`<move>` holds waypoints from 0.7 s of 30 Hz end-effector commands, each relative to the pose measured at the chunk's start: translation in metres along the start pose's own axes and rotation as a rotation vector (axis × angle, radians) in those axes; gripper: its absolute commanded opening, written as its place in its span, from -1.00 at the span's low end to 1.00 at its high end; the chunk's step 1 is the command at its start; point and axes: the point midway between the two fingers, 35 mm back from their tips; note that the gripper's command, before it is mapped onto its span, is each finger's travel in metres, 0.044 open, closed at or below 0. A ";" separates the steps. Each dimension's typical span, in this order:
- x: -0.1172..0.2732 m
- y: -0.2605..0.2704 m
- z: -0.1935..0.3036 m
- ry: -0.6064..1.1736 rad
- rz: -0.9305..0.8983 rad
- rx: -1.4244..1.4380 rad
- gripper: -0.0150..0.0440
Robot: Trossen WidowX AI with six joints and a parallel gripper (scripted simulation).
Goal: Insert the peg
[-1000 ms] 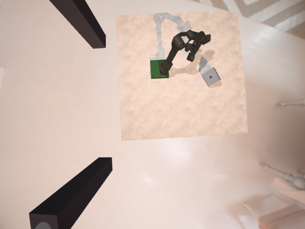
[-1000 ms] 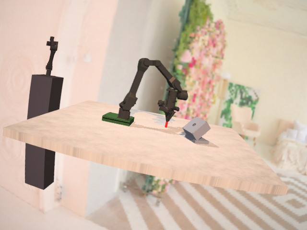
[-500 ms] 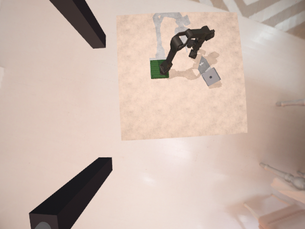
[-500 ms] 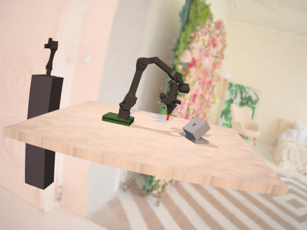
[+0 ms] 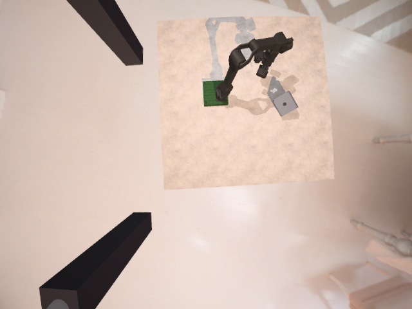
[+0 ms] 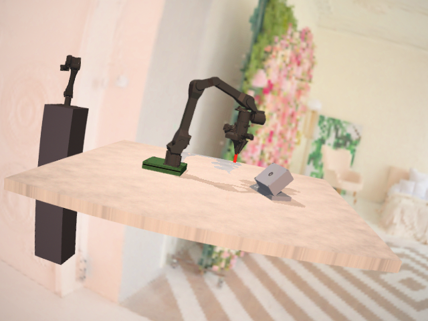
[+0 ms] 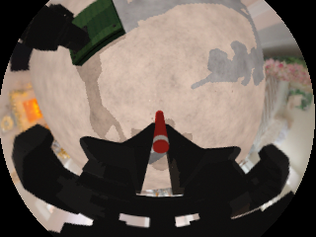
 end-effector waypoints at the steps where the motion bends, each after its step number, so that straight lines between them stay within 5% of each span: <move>1: 0.003 0.000 0.004 -0.005 0.020 -0.034 -0.49; 21: 0.005 0.008 0.025 -0.035 0.080 -0.193 -0.49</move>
Point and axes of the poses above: the point midway between the two fingers, 35 mm back from their tips, its own x axis back along the fingers, its own y axis across the jaws, z = x × y, and after that the axes turned 8 degrees about -x, right-handed
